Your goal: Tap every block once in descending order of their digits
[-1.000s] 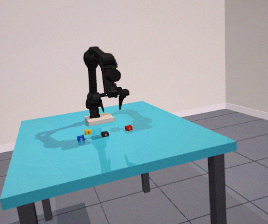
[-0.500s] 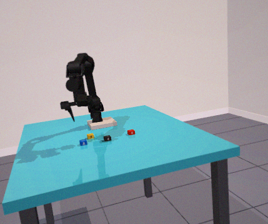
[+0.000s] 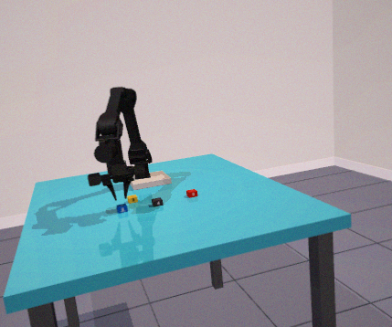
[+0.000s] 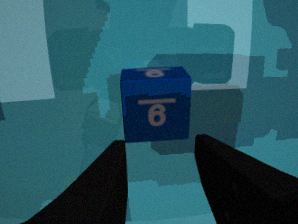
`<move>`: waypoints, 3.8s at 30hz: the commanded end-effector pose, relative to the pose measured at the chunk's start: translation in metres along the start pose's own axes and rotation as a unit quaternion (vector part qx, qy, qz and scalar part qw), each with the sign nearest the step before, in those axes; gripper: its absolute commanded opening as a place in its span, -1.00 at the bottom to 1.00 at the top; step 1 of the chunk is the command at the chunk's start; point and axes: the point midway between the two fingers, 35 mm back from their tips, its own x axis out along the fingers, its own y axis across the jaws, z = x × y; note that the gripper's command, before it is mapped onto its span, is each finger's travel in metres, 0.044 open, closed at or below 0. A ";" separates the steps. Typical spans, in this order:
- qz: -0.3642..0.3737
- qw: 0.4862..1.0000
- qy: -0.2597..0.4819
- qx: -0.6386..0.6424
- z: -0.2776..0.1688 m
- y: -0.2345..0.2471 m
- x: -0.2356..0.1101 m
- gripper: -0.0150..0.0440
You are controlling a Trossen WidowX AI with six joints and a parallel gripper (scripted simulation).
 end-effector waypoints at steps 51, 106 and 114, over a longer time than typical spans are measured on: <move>-0.004 1.000 -0.015 -0.002 0.001 0.000 -0.082 -0.42; 0.002 1.000 -0.015 -0.002 0.004 0.128 0.028 -0.42; 0.002 1.000 -0.015 -0.002 0.004 0.128 -0.002 -0.42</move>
